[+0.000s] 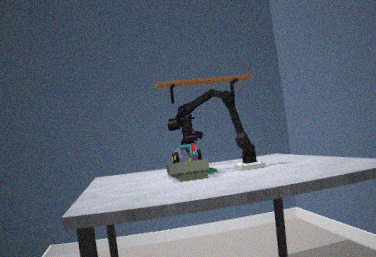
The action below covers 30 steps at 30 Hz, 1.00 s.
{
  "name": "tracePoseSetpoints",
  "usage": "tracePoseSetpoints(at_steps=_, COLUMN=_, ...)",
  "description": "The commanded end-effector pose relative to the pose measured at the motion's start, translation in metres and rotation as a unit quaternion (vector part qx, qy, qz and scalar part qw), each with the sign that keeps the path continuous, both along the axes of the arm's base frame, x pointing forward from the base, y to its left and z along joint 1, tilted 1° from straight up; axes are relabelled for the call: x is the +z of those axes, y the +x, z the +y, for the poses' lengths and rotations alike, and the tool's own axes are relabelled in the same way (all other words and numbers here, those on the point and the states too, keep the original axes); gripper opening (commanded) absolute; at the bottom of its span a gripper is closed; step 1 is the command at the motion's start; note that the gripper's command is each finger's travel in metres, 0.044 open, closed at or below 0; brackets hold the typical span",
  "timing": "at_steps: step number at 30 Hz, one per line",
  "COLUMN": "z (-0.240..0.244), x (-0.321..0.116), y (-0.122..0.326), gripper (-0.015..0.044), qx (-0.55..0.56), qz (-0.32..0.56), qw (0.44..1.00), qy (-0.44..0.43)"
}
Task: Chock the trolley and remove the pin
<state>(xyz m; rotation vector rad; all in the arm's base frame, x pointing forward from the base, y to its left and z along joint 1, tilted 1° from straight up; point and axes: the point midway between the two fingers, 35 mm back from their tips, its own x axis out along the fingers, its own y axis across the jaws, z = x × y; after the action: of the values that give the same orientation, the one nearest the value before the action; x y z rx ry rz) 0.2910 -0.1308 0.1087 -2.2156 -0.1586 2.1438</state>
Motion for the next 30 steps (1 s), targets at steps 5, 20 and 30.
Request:
tracePoseSetpoints(at_steps=5, z=0.002, x=0.001, y=0.0, gripper=0.0, qx=0.0, qz=0.0, qw=1.0, qy=-0.001)
tracePoseSetpoints(at_steps=20, z=0.002, x=0.001, y=0.0, gripper=0.019, qx=0.0, qz=0.0, qw=1.0, qy=-0.001)
tracePoseSetpoints(at_steps=30, z=-0.001, x=0.023, y=-0.001, gripper=0.019, qx=-0.002, qz=0.003, qw=1.0, qy=0.003)
